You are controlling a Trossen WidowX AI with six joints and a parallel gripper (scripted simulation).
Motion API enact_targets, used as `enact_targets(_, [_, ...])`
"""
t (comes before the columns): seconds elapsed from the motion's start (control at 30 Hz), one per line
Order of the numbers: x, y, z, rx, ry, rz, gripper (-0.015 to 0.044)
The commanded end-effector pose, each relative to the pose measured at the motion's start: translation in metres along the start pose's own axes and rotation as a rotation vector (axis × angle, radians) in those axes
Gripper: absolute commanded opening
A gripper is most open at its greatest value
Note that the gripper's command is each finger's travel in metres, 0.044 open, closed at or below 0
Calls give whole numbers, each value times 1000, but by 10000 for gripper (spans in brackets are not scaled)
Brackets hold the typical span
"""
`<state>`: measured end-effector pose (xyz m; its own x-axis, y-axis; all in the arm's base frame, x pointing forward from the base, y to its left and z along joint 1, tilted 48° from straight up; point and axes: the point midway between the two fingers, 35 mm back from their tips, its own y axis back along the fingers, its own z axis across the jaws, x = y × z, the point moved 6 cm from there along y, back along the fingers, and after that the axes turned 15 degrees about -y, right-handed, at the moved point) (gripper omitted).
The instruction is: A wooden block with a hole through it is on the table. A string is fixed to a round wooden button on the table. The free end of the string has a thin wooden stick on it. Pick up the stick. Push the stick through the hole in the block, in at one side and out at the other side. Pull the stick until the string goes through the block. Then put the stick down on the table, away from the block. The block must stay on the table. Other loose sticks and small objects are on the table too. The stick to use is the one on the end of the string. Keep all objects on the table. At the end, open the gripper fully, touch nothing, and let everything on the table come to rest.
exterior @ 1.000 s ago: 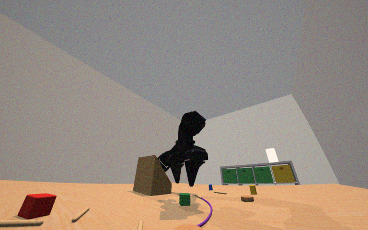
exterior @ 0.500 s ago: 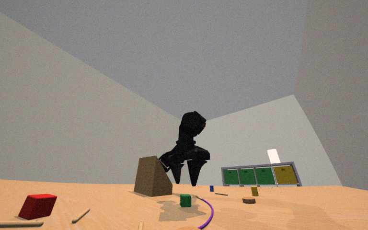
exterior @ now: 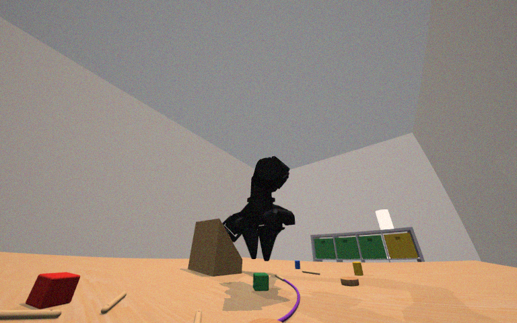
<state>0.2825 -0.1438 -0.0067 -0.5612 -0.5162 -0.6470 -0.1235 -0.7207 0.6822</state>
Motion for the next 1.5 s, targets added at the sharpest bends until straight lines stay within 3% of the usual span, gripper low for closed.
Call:
enact_targets(0.0, [0, 0, 0, 0, 0, 0, 235])
enact_targets(0.07, [0, 0, 0, 0, 0, 0, 235])
enact_targets(0.37, [0, 0, 0, 0, 0, 0, 0])
enact_targets(0.97, [0, 0, 0, 0, 0, 0, 0])
enact_targets(1.27, [0, 0, 0, 0, 0, 0, 235])
enact_targets(1.33, [0, 0, 0, 0, 0, 0, 235])
enact_targets(1.47, [0, 0, 0, 0, 0, 0, 130])
